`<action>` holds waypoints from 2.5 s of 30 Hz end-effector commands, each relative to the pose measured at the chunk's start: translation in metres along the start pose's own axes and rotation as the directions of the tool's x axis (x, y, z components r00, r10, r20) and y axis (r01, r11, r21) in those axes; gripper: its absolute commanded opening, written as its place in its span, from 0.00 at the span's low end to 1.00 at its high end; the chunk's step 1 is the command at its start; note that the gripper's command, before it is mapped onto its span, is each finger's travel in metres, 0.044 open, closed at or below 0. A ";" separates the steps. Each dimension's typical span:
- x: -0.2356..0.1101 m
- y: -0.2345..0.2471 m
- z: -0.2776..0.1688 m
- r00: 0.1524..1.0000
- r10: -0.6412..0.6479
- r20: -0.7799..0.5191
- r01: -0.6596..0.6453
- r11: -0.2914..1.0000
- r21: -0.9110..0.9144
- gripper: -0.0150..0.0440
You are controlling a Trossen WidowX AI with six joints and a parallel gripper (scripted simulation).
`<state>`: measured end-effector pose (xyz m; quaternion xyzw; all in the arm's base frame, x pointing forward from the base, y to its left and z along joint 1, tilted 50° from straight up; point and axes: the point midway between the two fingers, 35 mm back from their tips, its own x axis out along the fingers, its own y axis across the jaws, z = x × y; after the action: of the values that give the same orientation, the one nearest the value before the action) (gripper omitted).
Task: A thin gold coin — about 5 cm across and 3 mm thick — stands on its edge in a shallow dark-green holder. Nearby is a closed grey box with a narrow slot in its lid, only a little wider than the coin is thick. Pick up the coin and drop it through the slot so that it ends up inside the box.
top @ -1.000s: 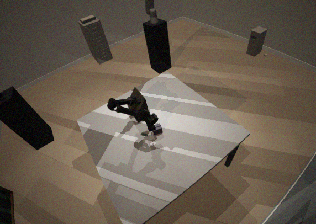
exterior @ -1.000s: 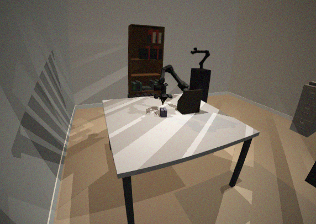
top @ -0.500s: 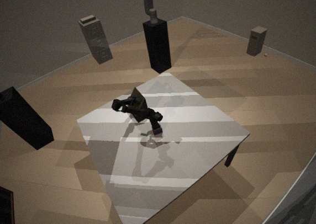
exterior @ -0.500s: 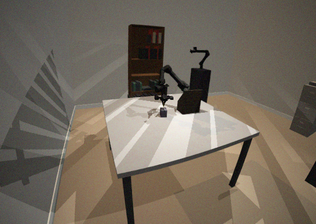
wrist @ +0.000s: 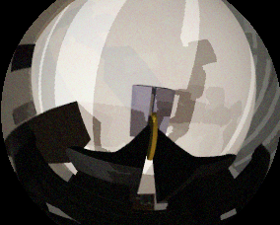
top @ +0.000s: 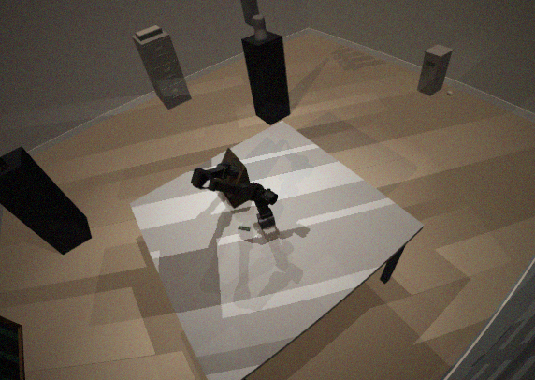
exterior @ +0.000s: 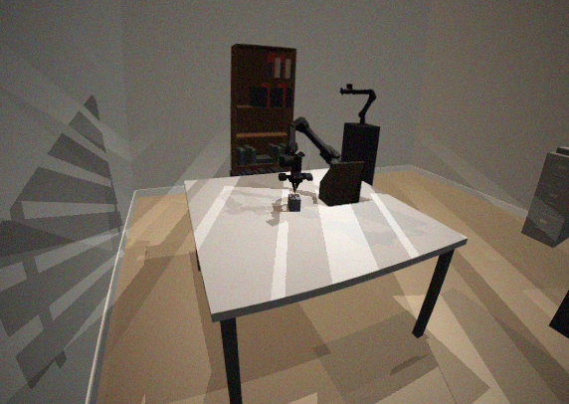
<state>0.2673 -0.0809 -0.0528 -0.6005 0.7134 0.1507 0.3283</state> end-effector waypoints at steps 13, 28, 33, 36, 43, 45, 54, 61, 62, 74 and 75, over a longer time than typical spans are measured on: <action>0.000 -0.001 0.005 1.000 0.001 0.000 -0.001 1.000 0.017 0.25; 0.003 0.000 0.004 1.000 0.001 -0.003 -0.001 1.000 0.006 0.25; 0.005 0.001 0.003 1.000 0.001 -0.004 -0.001 1.000 -0.003 0.25; 0.007 0.002 0.002 1.000 0.001 -0.004 -0.001 1.000 -0.005 0.25; 0.010 0.002 0.002 1.000 0.001 -0.004 -0.001 1.000 -0.005 0.25; 0.011 0.002 0.002 1.000 0.001 -0.004 -0.001 1.000 -0.005 0.25; 0.016 0.001 0.003 1.000 0.001 -0.004 -0.001 1.000 -0.001 0.25; 0.020 0.000 0.003 1.000 0.001 -0.004 -0.001 1.000 -0.001 0.25; 0.017 -0.001 0.004 1.000 0.000 0.001 0.000 1.000 0.006 0.30; 0.017 -0.001 0.004 1.000 0.000 0.001 0.000 1.000 0.006 0.53; 0.017 -0.001 0.004 1.000 0.000 0.001 0.000 1.000 0.006 0.53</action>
<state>0.2681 -0.0919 -0.0668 -0.5999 0.7133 0.1490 0.3303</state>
